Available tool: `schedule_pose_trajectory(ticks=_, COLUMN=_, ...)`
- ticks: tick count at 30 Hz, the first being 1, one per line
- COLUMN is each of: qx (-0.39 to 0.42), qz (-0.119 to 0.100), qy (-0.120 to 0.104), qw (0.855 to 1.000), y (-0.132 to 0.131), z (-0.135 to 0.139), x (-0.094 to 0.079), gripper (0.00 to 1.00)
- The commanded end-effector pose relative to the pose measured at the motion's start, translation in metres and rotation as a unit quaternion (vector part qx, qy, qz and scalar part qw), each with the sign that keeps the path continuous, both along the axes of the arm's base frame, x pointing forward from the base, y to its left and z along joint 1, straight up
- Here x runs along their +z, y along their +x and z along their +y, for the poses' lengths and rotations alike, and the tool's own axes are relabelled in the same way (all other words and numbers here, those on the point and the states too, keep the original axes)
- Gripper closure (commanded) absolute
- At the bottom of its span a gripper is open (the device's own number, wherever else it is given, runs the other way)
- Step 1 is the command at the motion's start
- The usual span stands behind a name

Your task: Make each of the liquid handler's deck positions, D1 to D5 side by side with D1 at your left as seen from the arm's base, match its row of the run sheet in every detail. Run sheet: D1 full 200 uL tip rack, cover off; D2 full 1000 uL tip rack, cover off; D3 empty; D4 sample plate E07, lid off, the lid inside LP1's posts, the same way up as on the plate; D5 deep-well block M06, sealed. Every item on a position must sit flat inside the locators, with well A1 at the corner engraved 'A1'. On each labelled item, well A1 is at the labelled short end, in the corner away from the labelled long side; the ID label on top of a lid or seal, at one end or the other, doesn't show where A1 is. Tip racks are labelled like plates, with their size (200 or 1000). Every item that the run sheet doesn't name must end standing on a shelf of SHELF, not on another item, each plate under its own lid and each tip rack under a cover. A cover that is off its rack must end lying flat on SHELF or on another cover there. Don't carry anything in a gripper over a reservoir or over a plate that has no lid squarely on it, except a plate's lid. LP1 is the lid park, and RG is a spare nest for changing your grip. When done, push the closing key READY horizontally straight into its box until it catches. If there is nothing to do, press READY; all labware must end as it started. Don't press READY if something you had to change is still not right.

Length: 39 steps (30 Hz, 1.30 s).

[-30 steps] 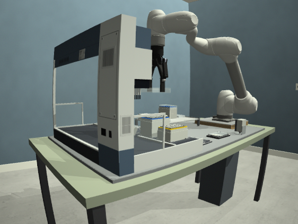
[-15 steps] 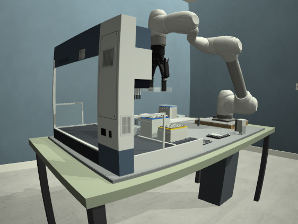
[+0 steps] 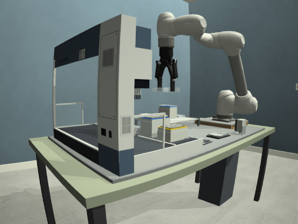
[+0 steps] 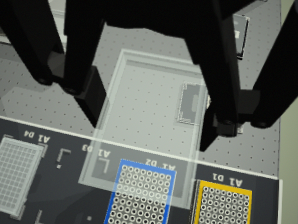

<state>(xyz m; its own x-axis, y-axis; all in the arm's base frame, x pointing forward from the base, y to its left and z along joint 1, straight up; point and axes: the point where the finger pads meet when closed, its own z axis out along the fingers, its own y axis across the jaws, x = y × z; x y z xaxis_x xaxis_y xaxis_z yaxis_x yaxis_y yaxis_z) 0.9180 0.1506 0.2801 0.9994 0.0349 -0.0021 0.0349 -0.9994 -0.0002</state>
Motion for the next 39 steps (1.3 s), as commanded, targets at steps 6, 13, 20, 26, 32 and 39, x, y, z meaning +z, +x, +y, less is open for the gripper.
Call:
schedule_pose_trajectory(ticks=6, qx=0.0, qz=-0.002, qy=0.0, qw=1.0, y=-0.041, z=-0.001, x=0.002, gripper=0.9)
schedule_pose_trajectory(ticks=13, qx=0.0, qz=-0.002, qy=0.0, qw=1.0, y=-0.066, z=-0.001, x=0.002, gripper=0.9)
schedule_pose_trajectory(ticks=20, qx=0.0, qz=-0.001, qy=0.0, qw=1.0, y=-0.088, z=-0.001, x=0.002, gripper=0.9)
schedule_pose_trajectory(ticks=26, qx=-0.04, qz=-0.001, qy=0.0, qw=0.999, y=-0.088, z=-0.001, x=0.002, gripper=0.9)
schedule_pose_trajectory(ticks=32, qx=-0.1, qz=-0.001, qy=0.0, qw=0.995, y=-0.088, z=-0.001, x=0.002, gripper=0.9)
schedule_pose_trajectory(ticks=39, qx=-0.169, qz=-0.001, qy=0.0, qw=0.986, y=-0.088, z=-0.001, x=0.002, gripper=0.9)
